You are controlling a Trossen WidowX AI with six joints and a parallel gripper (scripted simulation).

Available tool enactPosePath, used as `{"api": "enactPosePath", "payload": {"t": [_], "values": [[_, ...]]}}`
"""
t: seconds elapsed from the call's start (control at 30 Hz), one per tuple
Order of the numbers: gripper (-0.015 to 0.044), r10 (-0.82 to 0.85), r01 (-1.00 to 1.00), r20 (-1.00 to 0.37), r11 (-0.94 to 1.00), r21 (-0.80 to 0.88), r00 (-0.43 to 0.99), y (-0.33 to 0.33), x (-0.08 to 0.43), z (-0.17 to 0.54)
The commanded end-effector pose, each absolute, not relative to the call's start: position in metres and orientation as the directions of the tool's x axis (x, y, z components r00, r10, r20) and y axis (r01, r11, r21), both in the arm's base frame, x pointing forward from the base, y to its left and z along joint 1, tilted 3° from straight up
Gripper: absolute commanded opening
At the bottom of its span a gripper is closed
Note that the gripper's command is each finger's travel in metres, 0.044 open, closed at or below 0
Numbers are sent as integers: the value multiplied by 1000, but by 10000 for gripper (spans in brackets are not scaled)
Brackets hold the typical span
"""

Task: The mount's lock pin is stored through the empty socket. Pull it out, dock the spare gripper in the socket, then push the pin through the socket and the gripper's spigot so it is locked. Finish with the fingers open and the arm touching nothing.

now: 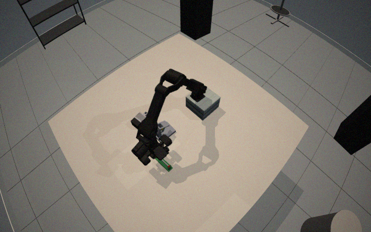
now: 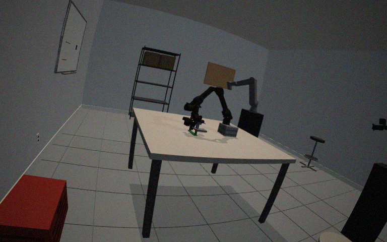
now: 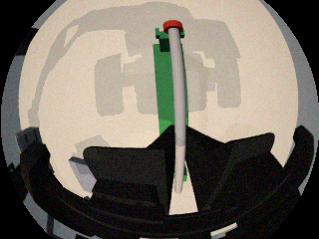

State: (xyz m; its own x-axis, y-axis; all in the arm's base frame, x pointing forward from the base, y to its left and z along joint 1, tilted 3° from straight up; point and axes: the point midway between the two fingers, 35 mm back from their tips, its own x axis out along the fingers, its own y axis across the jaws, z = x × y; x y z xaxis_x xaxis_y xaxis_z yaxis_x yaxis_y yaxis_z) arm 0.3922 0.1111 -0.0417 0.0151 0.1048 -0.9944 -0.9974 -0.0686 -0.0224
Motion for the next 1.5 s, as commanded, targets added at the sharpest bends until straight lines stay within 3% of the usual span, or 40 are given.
{"api": "enactPosePath", "payload": {"t": [0.0,0.53,1.1,1.47], "values": [[0,103,-997,-995,-74,-14,7,110,391,-46],[0,105,-997,-994,-69,-22,15,111,392,-42],[440,104,-997,-995,-69,-17,10,111,391,-29],[440,101,-997,-995,-72,-7,0,112,389,-6]]}}
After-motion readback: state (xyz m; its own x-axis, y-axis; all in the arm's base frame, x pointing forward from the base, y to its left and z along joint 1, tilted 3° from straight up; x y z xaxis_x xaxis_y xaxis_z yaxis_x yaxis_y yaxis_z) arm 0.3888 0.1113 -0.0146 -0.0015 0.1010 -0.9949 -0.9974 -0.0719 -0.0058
